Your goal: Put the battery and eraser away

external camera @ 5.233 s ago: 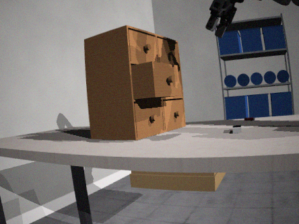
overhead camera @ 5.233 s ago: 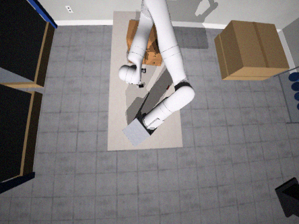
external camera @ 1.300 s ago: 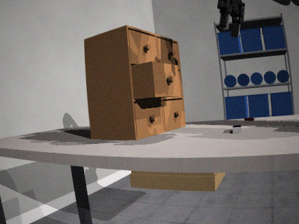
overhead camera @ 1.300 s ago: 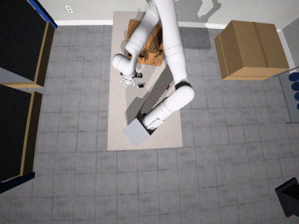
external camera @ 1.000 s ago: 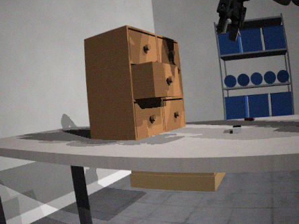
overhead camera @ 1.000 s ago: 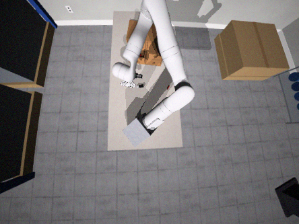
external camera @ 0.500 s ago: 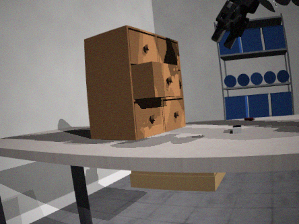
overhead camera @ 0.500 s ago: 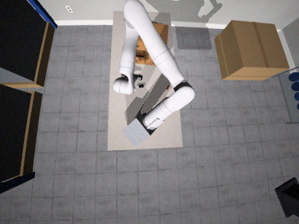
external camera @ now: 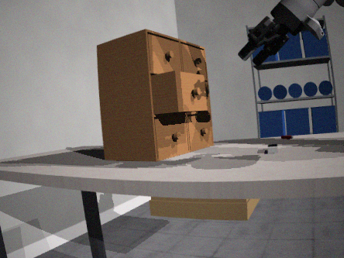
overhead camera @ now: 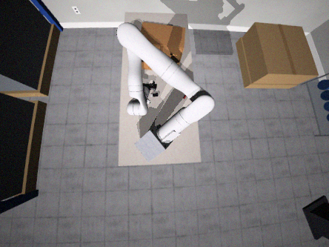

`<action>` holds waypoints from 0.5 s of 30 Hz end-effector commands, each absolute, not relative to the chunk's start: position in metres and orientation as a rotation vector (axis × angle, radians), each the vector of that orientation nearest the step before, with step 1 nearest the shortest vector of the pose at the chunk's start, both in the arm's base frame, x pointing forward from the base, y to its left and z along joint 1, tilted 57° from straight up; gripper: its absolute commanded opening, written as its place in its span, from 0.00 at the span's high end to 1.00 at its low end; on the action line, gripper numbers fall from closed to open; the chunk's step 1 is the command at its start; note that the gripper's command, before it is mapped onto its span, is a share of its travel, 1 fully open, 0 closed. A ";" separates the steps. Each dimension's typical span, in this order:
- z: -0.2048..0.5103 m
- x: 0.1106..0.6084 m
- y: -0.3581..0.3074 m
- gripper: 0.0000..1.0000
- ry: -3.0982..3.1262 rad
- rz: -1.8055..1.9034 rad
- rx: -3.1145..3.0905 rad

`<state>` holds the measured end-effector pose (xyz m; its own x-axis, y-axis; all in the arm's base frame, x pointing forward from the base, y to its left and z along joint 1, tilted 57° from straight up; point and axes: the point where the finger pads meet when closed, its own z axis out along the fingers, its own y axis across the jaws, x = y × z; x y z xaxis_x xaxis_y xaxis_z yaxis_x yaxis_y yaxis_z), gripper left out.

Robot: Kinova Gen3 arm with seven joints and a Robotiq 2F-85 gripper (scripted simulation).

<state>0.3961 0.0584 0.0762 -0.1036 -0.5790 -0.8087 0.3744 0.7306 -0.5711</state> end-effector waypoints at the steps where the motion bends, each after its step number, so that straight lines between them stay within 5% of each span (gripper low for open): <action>1: 0.069 0.397 0.053 0.00 1.441 -0.819 -0.211; 15: 0.068 0.413 0.044 0.00 1.272 -0.779 -0.278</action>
